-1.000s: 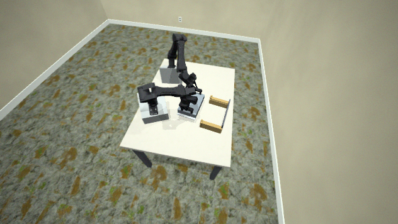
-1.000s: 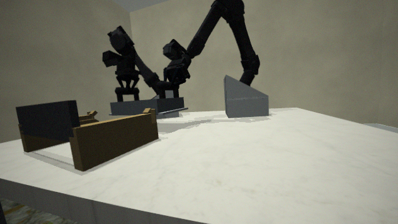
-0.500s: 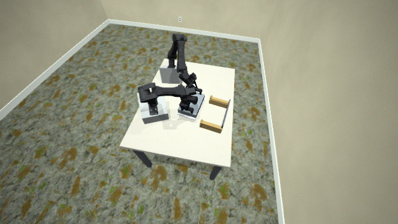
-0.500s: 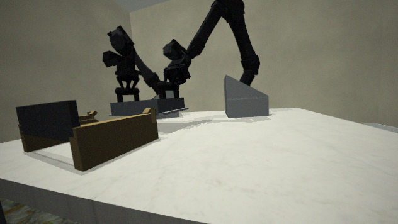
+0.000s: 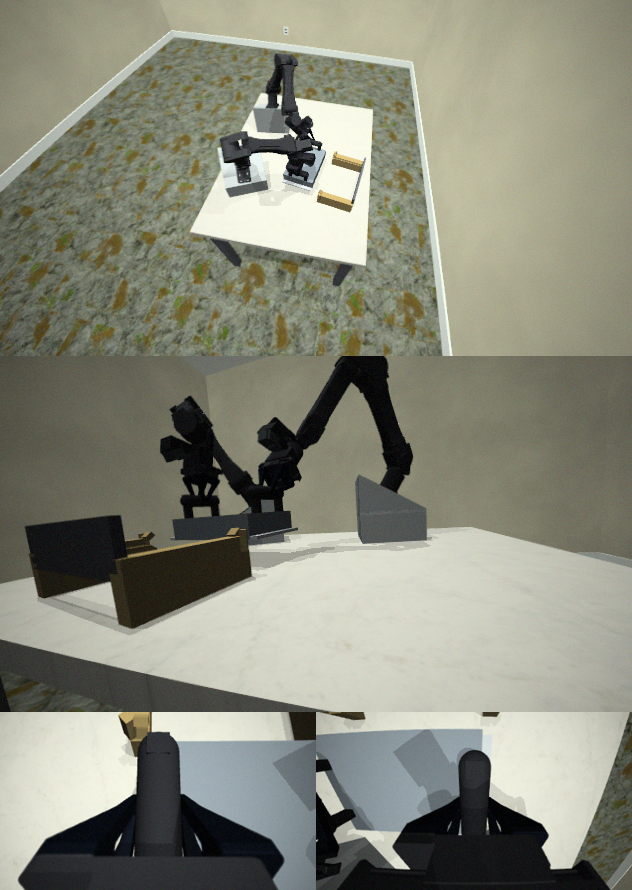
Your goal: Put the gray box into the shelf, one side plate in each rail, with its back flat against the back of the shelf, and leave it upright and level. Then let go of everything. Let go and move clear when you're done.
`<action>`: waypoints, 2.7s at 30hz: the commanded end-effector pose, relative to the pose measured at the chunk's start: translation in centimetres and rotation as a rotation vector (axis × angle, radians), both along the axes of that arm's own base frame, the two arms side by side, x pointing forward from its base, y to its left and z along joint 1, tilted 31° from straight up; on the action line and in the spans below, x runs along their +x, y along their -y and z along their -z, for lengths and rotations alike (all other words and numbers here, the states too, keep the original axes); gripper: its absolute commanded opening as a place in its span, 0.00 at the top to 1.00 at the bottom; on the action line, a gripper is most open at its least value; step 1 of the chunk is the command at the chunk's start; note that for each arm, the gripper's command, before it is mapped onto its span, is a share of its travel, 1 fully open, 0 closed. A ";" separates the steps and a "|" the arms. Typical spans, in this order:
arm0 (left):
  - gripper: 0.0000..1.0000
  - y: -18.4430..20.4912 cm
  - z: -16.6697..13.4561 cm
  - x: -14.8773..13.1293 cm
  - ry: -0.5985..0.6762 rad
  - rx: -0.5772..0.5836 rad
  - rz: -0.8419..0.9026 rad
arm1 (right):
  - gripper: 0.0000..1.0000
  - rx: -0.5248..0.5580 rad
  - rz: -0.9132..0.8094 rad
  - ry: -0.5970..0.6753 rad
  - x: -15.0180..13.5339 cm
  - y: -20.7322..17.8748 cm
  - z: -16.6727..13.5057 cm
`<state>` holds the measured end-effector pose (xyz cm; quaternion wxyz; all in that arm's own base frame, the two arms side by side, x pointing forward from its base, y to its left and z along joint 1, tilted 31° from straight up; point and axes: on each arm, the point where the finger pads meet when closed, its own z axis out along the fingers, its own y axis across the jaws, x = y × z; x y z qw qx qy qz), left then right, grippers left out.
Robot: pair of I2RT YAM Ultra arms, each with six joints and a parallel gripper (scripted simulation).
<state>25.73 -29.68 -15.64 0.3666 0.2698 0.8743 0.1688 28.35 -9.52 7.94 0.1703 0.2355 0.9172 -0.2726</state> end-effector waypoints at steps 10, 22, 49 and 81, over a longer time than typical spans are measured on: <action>0.86 4.2 -3.3 3.3 0.102 -0.079 0.026 | 0.86 0.002 -0.051 0.071 3.3 -0.3 -2.5; 0.86 4.4 -2.8 4.7 0.100 -0.070 0.028 | 0.86 -0.002 -0.055 0.088 4.7 0.3 -3.4; 0.86 6.6 -2.9 8.0 0.109 -0.076 0.046 | 0.86 -0.001 -0.054 0.076 7.5 2.0 -5.1; 0.86 8.0 -2.8 11.8 0.109 -0.084 0.045 | 0.86 -0.001 -0.055 0.085 10.7 3.7 -6.7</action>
